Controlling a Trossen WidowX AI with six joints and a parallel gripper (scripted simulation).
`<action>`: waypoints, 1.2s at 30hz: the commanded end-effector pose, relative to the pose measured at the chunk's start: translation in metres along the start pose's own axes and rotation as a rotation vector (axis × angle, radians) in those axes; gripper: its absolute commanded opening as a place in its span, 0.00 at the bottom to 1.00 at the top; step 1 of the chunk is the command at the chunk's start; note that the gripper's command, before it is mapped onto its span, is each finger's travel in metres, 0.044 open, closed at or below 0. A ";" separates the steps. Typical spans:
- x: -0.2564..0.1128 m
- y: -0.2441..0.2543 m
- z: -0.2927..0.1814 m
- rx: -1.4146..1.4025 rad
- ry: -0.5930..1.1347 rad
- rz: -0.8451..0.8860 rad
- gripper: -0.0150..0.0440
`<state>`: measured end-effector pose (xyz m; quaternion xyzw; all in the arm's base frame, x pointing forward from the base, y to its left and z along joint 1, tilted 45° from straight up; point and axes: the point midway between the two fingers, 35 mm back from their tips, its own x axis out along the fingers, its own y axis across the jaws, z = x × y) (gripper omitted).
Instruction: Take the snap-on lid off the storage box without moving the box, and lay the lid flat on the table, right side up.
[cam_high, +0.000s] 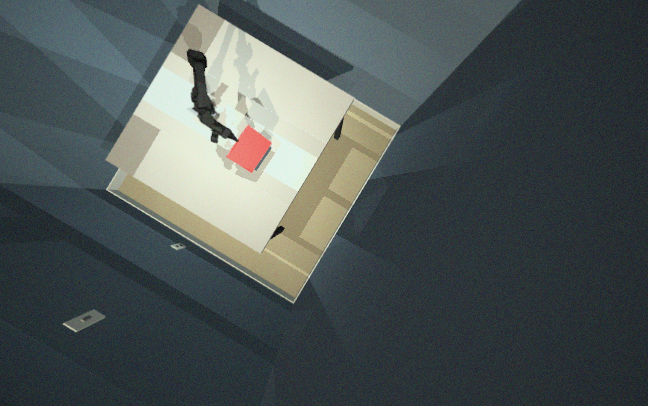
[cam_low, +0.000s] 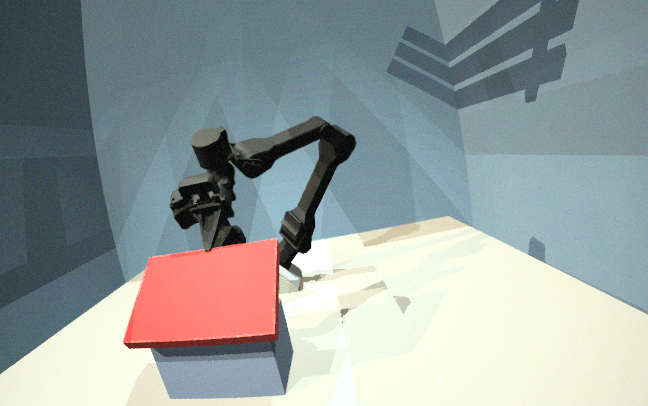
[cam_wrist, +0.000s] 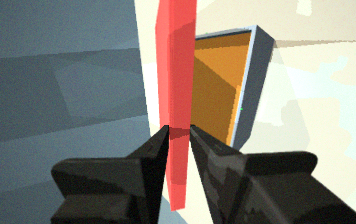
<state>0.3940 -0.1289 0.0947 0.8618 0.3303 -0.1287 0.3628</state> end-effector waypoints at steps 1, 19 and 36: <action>-0.005 0.008 0.000 -0.011 0.000 0.010 0.25; -0.021 0.025 0.000 -0.011 -0.001 0.009 0.25; -0.021 0.022 -0.022 -0.010 0.000 0.009 0.25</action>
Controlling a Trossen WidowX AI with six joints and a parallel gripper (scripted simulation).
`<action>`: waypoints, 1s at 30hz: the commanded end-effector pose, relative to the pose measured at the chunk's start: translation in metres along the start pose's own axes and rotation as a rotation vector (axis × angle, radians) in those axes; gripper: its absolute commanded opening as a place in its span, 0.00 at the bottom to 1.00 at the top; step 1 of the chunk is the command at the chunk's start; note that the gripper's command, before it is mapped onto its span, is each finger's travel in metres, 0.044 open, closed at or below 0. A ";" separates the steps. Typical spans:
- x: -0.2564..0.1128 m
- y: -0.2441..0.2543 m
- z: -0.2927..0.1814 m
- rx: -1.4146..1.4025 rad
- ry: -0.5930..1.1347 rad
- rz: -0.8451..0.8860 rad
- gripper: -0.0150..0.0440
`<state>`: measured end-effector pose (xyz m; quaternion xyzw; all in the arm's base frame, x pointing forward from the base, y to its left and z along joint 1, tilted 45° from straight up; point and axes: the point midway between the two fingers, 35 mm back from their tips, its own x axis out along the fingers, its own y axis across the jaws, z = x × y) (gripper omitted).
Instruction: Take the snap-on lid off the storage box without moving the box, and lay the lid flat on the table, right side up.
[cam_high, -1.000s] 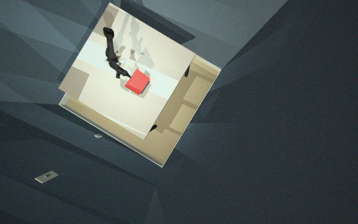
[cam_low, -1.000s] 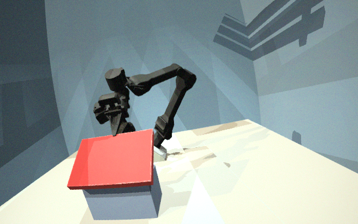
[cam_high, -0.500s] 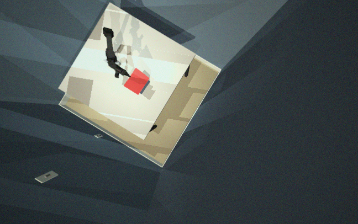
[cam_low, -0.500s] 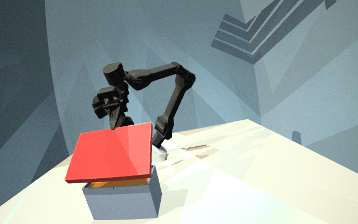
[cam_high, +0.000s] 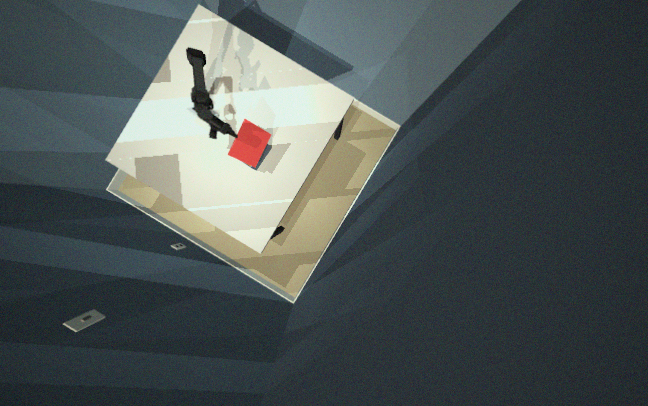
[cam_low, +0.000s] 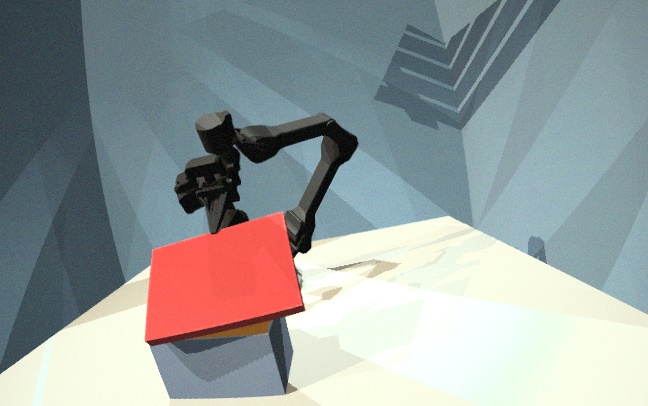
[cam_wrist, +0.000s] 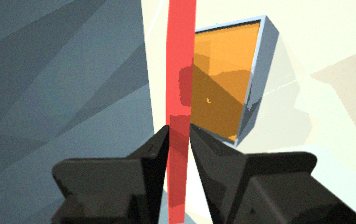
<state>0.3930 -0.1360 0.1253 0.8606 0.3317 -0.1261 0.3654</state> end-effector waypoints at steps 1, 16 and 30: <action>-0.003 0.002 -0.008 -0.003 -0.003 0.010 0.25; -0.004 0.001 -0.038 -0.001 -0.003 0.009 0.25; -0.005 -0.001 -0.065 0.000 -0.002 0.009 0.25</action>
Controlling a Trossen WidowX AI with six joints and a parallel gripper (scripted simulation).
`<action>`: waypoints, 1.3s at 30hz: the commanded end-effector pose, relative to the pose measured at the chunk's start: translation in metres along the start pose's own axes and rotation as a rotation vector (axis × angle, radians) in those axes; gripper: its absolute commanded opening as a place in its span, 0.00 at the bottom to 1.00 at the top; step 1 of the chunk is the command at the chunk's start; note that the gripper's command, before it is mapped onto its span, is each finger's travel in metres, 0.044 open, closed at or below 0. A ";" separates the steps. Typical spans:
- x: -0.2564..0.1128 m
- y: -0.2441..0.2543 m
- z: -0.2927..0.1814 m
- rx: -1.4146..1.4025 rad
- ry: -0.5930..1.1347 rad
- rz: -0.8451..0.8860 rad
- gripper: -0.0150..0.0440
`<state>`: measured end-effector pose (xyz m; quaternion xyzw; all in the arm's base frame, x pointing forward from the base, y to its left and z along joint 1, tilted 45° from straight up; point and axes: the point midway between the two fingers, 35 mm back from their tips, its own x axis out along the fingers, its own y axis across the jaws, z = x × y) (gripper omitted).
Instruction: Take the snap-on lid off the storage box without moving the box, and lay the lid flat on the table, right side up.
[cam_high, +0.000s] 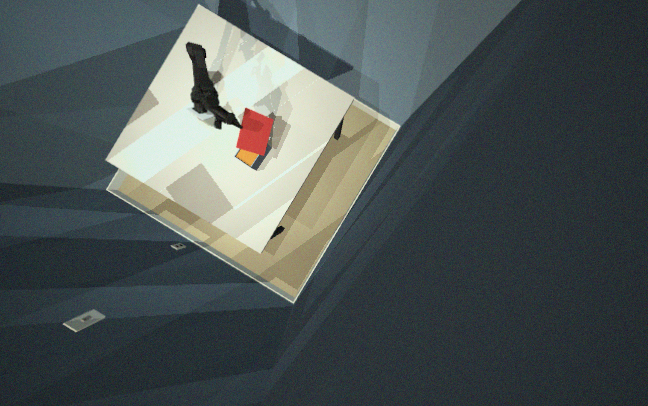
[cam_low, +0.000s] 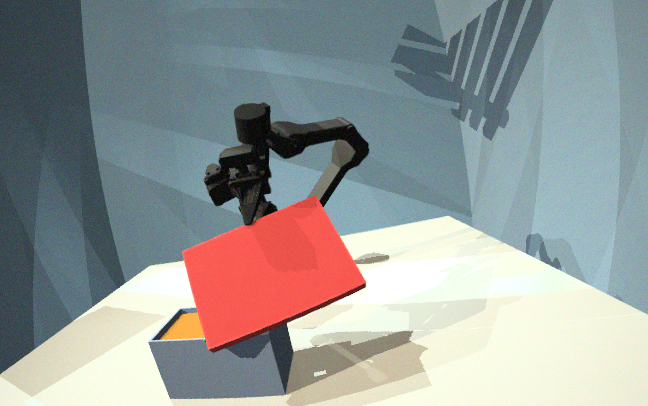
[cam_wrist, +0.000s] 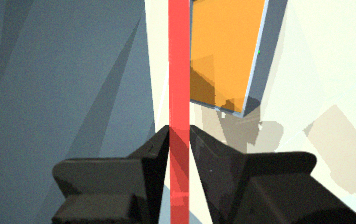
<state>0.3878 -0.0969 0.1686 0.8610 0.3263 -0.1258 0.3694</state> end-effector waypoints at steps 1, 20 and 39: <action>-0.001 -0.001 -0.009 0.006 0.004 -0.002 0.25; -0.003 -0.003 -0.047 0.007 0.005 -0.002 0.25; -0.005 -0.004 -0.085 0.009 0.006 -0.003 0.25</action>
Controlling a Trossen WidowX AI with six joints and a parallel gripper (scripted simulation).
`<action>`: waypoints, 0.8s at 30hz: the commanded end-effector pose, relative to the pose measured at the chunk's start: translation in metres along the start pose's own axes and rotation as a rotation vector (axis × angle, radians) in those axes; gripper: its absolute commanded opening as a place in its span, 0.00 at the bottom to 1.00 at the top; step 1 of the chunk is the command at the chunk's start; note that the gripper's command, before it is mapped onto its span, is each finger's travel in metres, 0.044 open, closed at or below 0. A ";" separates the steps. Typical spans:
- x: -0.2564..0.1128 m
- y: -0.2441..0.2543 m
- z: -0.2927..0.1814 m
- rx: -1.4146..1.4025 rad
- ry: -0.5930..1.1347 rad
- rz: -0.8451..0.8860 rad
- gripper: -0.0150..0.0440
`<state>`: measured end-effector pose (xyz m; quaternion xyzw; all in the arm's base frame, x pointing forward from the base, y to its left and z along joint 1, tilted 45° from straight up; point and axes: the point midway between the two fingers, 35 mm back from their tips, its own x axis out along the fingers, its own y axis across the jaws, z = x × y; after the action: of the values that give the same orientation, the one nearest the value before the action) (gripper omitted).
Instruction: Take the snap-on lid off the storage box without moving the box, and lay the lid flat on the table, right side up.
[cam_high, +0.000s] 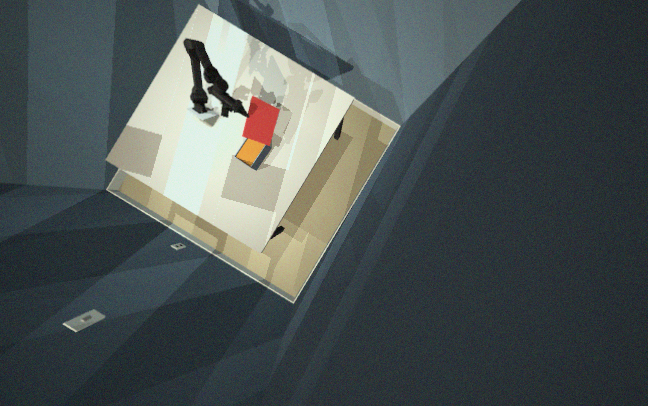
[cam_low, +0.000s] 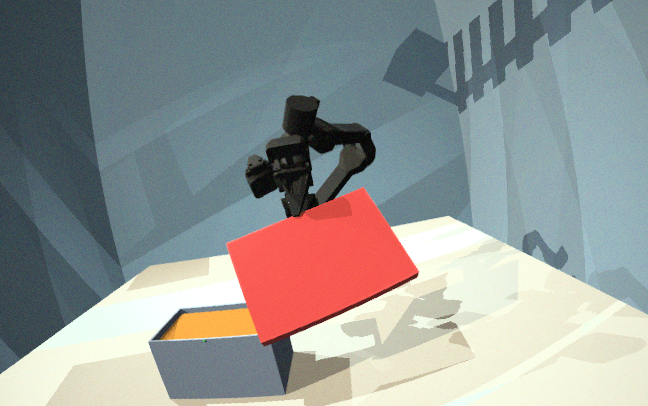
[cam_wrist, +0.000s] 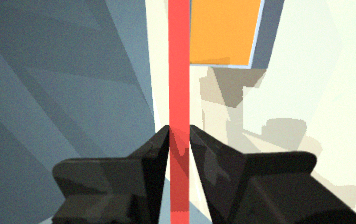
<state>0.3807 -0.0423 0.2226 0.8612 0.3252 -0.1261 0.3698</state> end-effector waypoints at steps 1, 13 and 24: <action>-0.001 -0.001 -0.010 0.009 0.007 -0.005 0.25; -0.002 -0.002 -0.034 0.010 0.008 -0.004 0.25; -0.004 -0.003 -0.056 0.010 0.008 -0.004 0.25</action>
<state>0.3747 -0.0040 0.2534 0.8609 0.3348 -0.1265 0.3616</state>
